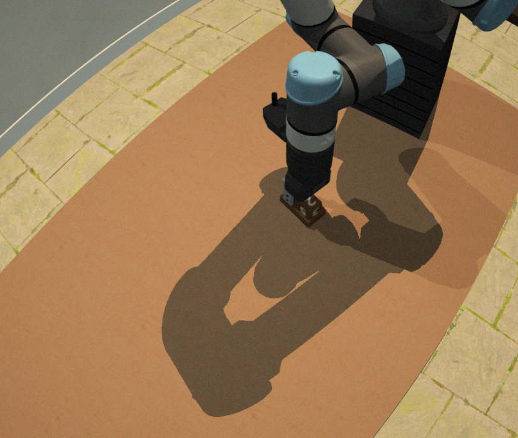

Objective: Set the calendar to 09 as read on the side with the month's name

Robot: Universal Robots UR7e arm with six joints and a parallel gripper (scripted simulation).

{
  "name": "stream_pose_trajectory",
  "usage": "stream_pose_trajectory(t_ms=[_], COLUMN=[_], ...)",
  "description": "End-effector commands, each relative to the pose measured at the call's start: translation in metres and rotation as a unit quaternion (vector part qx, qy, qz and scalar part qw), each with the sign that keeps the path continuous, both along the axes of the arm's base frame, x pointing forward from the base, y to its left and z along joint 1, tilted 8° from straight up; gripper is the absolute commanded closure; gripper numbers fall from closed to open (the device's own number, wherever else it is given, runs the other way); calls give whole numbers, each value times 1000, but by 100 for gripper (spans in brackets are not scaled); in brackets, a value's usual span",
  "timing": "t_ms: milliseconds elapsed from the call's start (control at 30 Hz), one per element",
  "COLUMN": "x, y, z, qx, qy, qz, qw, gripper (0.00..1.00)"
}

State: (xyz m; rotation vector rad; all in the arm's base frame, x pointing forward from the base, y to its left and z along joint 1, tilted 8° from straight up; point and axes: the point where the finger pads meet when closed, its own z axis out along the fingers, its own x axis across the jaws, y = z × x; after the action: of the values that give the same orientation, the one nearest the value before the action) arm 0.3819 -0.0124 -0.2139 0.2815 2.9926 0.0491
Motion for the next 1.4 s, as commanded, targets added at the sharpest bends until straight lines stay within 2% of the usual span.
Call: stream_pose_trajectory(t_ms=[0,700,1367], x=[0,-1,-8], y=[0,0,-1], z=[0,8,62], qx=[0,0,0], qy=[-1,-1,-1], qz=[0,0,0], qw=[1000,1000,1000], gripper=[40,40,40])
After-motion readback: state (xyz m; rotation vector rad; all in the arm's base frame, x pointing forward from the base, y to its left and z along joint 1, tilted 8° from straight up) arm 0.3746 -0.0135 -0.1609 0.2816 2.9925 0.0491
